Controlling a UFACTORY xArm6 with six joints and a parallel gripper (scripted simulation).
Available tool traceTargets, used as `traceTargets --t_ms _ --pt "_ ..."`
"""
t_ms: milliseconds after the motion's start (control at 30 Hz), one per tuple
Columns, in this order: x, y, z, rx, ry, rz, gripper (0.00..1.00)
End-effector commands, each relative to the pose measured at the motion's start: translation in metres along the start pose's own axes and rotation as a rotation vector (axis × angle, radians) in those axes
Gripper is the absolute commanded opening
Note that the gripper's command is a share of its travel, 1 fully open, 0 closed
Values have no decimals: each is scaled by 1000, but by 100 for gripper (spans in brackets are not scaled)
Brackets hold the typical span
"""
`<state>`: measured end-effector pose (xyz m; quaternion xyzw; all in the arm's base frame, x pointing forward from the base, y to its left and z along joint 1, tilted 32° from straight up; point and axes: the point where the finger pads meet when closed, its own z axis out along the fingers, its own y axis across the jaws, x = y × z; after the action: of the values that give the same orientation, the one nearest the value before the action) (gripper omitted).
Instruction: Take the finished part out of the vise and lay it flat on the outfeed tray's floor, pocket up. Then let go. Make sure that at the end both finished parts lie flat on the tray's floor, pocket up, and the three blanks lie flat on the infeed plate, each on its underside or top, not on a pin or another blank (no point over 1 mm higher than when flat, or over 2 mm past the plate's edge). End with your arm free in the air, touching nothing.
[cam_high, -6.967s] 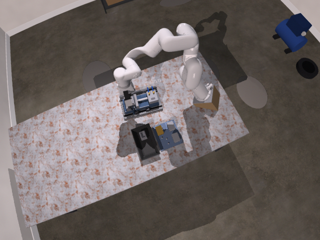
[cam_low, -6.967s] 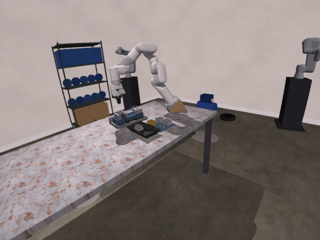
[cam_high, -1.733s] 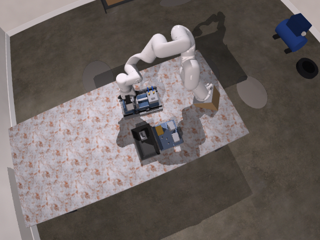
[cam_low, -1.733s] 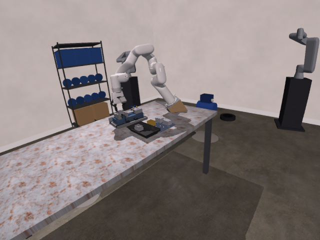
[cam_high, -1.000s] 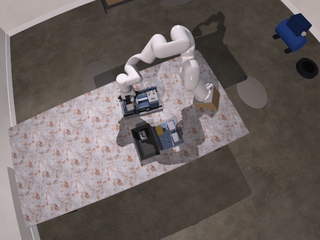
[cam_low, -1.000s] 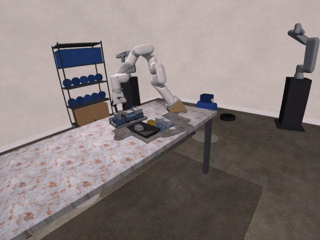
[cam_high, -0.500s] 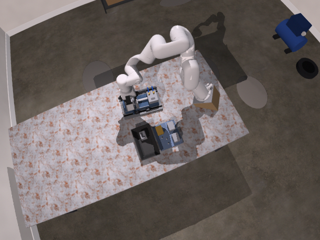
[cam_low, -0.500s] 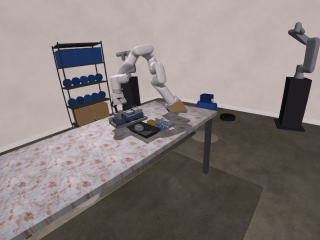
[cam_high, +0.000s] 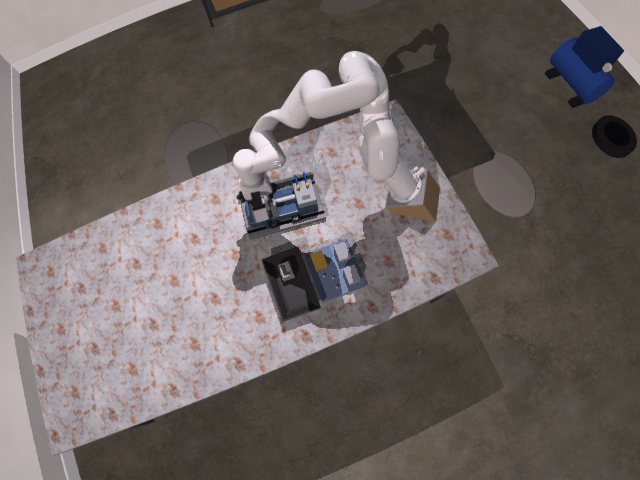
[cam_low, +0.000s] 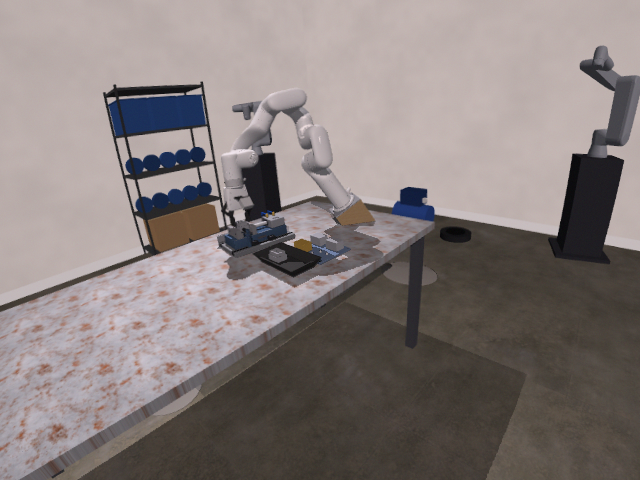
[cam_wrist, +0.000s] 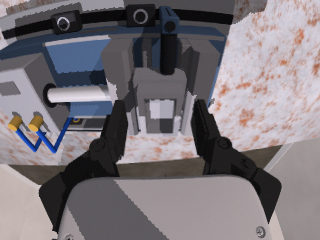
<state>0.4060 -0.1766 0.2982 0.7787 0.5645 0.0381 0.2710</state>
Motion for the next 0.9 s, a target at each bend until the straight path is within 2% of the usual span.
traceTargets --t_ms 0,667,700,867 --pt "0 1 -1 -4 0 1 69" --pt "0 1 0 -4 0 1 69" --pt "0 1 0 -4 0 1 0" --pt "0 1 0 -4 0 1 0"
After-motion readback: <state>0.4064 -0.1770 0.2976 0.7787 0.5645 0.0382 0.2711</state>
